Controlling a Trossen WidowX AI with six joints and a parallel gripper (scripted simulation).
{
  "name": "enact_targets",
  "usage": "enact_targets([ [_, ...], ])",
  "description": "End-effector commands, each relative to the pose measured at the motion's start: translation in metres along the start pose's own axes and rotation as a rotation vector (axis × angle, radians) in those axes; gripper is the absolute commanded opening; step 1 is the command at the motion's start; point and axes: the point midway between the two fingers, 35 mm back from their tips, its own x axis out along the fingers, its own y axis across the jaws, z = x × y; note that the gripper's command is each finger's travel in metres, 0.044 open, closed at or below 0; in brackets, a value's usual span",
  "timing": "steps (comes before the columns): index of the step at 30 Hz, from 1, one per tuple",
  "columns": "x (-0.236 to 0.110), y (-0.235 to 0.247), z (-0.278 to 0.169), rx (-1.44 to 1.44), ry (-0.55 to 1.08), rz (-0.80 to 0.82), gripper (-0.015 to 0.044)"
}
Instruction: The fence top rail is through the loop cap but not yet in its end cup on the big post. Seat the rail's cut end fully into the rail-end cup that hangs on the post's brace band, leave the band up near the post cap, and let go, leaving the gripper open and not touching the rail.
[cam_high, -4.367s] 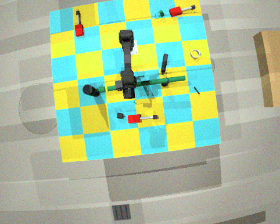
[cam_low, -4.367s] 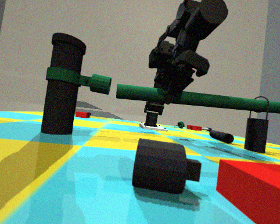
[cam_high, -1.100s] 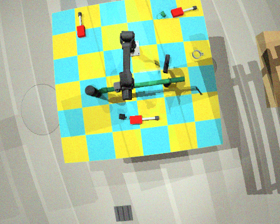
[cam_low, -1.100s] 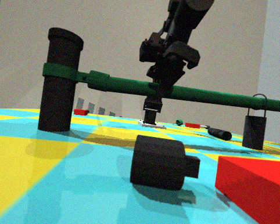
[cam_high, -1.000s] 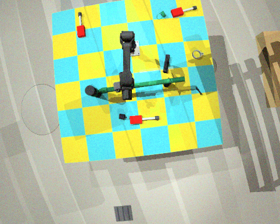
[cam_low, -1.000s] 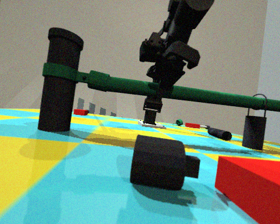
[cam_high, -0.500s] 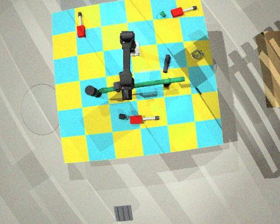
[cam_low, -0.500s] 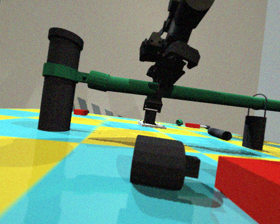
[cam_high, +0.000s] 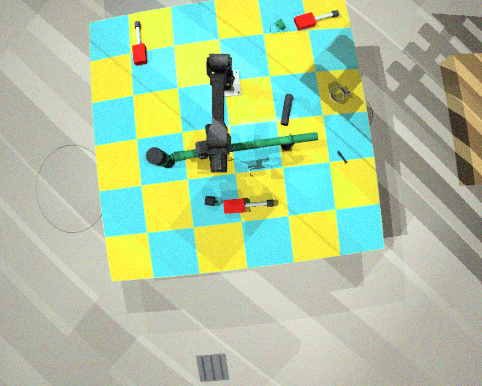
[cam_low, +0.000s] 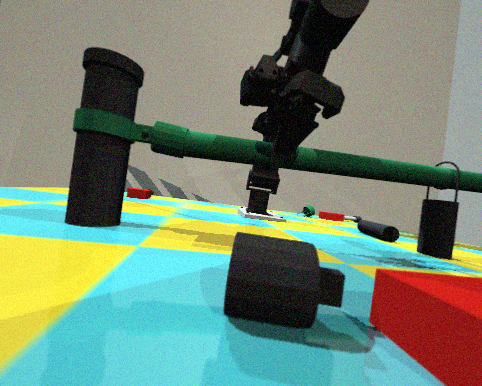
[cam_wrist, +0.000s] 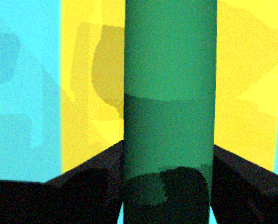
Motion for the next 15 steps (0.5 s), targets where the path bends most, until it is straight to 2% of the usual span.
enact_targets([
  [1, -0.0036, -0.0008, 0.0045, 0.002, -0.013, 0.003, 0.0],
  [15, -0.0046, -0.001, 0.0062, 0.002, -0.013, 0.003, 0.0],
])
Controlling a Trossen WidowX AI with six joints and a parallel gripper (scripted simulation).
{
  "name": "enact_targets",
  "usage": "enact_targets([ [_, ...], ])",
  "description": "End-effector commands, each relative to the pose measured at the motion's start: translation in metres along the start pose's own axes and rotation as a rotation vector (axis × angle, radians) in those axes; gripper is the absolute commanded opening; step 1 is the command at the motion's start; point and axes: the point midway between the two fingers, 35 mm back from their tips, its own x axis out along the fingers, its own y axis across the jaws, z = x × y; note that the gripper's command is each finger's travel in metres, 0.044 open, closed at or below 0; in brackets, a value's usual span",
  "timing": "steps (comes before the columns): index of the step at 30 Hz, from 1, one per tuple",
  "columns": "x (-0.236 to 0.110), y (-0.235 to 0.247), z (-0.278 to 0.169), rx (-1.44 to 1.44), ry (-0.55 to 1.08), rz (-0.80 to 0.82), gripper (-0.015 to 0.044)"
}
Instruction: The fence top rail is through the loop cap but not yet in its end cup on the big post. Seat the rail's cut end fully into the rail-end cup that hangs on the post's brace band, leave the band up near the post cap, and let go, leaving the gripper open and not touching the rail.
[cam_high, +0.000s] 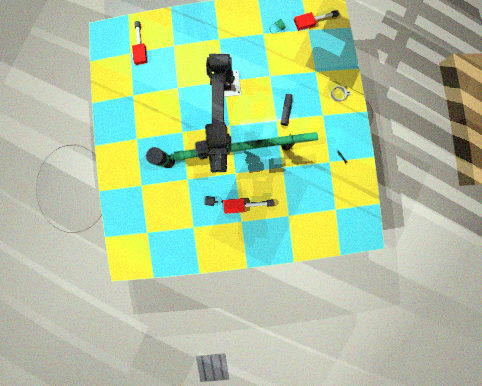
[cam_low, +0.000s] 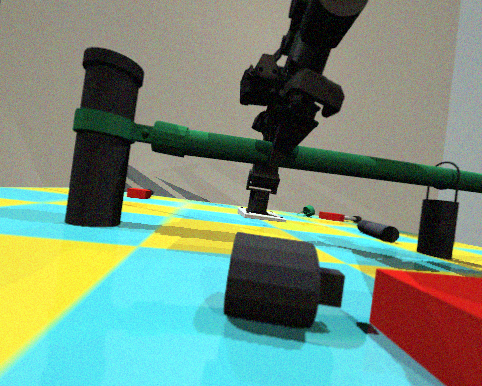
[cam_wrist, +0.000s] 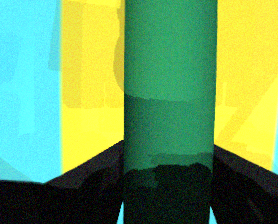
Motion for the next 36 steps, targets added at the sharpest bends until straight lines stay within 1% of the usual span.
enact_targets([
  [1, -0.003, -0.001, 0.006, 0.003, -0.015, 0.004, 0.0],
  [13, 0.0, 0.0, 0.001, -0.001, 0.001, -0.001, 0.0],
  [36, 0.002, 0.0, 0.017, -0.001, 0.0, -0.001, 0.0],
])
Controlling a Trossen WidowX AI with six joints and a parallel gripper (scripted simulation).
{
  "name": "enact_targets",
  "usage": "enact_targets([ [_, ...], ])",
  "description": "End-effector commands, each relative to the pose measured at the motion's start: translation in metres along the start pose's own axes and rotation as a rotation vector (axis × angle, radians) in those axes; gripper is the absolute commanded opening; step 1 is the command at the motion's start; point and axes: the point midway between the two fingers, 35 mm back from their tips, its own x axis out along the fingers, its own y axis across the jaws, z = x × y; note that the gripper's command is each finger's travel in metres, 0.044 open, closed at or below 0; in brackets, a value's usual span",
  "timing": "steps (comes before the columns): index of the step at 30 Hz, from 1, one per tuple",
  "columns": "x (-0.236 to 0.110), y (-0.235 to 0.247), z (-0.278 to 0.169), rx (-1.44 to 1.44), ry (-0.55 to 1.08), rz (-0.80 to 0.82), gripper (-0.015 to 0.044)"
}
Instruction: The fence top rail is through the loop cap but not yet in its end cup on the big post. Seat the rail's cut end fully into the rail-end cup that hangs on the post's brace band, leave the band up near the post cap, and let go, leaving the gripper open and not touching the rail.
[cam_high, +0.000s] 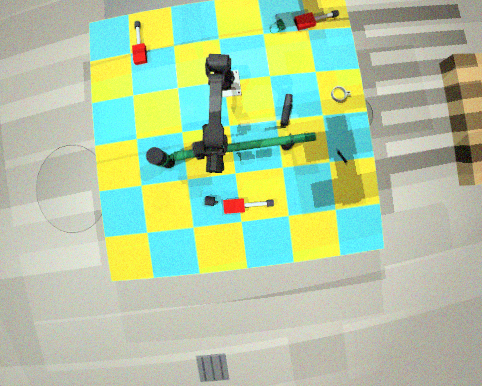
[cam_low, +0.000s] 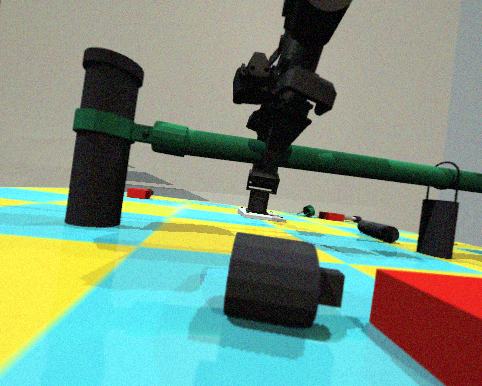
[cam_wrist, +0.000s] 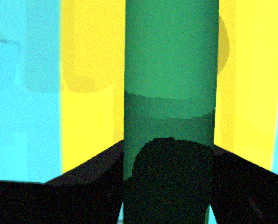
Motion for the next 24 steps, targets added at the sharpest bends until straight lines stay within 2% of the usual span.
enact_targets([
  [1, -0.001, 0.0, 0.008, 0.003, -0.016, 0.001, 0.0],
  [24, 0.001, 0.0, 0.025, 0.003, -0.018, 0.001, 0.0],
])
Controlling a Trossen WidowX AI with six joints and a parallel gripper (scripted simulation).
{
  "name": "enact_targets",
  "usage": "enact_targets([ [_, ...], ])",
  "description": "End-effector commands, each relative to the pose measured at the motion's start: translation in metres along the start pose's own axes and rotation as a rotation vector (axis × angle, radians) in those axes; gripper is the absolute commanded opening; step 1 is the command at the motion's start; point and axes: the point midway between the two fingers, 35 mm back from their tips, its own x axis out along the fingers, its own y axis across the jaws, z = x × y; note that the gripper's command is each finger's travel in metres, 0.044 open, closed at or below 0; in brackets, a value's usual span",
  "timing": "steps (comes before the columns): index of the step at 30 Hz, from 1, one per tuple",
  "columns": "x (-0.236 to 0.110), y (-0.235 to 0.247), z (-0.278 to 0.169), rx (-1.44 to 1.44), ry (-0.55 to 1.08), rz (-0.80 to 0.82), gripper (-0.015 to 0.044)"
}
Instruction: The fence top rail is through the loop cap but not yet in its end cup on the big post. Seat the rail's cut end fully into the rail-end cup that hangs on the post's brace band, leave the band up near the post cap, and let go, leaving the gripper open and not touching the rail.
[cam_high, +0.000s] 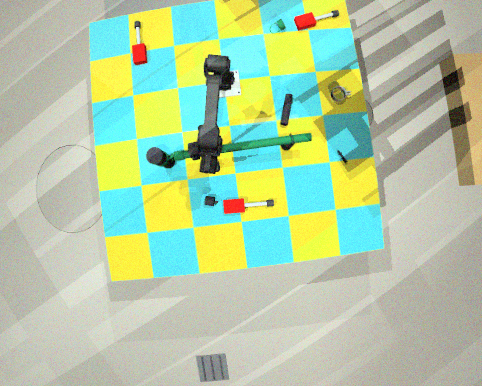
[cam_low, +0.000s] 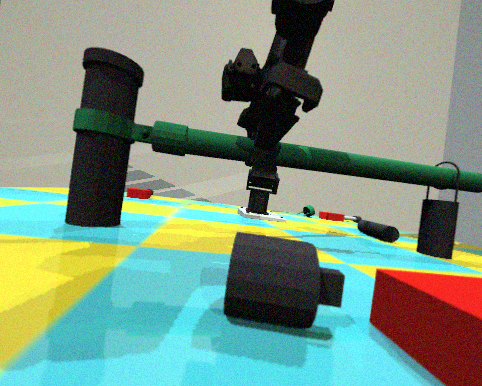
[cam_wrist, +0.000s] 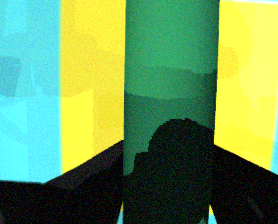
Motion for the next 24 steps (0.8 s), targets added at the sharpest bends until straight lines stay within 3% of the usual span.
enact_targets([
  [1, -0.0009, 0.0005, 0.0087, 0.006, -0.017, 0.003, 0.0],
  [16, 0.0009, 0.0, 0.0049, -0.001, -0.001, -0.001, 0.0],
  [24, 0.0009, 0.0, 0.0049, -0.001, -0.001, -0.001, 0.021],
])
